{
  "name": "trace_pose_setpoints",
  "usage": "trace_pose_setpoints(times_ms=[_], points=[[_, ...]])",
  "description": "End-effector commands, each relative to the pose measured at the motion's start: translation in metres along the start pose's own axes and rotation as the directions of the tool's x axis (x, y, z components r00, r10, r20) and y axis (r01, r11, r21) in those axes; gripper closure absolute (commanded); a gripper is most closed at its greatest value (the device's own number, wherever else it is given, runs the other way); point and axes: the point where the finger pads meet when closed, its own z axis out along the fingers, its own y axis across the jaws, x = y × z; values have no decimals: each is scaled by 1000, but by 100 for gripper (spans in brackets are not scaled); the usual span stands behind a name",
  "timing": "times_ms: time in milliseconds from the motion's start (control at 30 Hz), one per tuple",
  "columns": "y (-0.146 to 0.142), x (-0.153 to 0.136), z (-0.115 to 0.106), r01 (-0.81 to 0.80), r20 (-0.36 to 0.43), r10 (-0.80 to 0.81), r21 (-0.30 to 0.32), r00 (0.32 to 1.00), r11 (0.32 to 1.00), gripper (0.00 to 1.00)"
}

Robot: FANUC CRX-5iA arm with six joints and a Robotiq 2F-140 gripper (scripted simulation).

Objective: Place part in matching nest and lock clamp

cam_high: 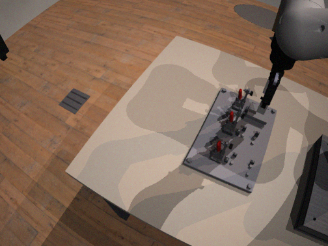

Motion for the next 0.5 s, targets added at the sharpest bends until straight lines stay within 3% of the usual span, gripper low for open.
trace_pose_setpoints(times_ms=[0, 333, 367, 467], points=[[0, 0, 0, 0, 0, 0, 0, 1000, 1000, 42], [0, 0, 0, 0, 0, 0, 0, 1000, 1000, 42], [0, 0, 0, 0, 0, 0, 0, 1000, 1000, 72], [0, 0, -1, 0, 0, 0, 0, 1000, 1000, 72]])
